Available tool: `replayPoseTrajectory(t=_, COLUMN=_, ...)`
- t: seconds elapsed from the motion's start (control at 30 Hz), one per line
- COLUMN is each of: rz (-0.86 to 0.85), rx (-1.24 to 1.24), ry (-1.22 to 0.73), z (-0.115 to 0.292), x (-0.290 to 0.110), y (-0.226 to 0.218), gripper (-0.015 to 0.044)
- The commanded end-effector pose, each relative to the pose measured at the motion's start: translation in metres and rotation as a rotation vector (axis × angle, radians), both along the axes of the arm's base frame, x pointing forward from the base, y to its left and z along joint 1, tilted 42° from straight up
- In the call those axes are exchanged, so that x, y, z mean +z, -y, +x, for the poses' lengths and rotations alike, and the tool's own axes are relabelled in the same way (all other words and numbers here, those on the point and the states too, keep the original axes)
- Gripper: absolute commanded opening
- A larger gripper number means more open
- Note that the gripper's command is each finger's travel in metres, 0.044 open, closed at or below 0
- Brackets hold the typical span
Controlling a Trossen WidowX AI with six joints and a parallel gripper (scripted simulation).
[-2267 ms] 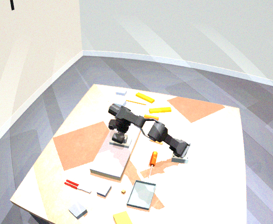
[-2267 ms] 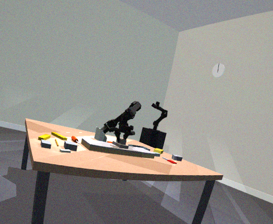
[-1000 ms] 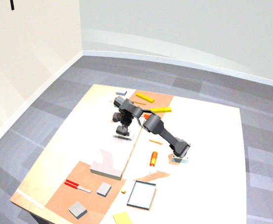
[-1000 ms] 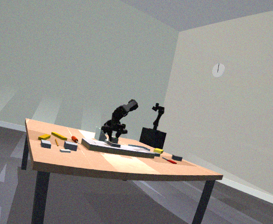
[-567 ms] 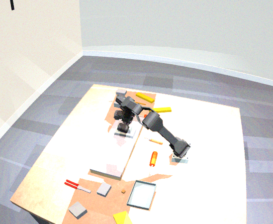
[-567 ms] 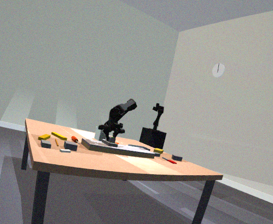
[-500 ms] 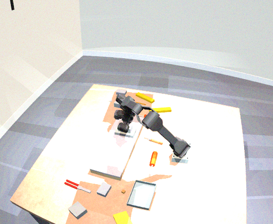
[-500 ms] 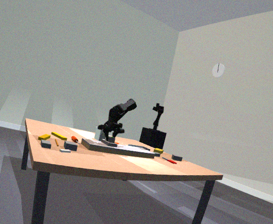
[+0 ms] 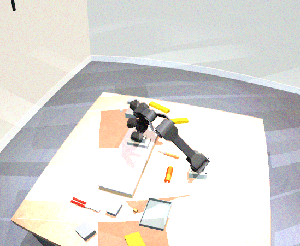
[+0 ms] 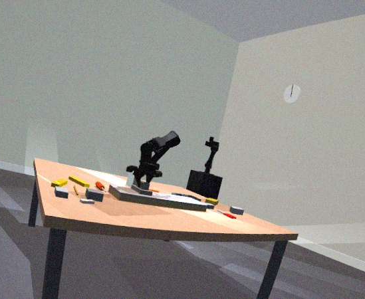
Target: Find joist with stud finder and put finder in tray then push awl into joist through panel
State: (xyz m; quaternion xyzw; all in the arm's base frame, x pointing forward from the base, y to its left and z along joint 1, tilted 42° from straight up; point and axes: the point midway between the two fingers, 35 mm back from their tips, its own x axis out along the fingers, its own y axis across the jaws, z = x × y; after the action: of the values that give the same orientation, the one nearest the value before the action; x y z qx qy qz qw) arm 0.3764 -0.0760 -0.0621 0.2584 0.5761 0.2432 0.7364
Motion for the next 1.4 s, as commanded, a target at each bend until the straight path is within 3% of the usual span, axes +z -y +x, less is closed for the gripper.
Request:
replayPoseTrajectory(t=0.0, rz=-0.006, rx=-0.001, ry=-0.003, z=0.001, x=-0.008, y=0.009, gripper=0.0000)
replayPoseTrajectory(t=1.37, rz=-0.011, rx=-0.001, ry=-0.001, z=0.004, x=-0.053, y=0.063, gripper=0.0000)
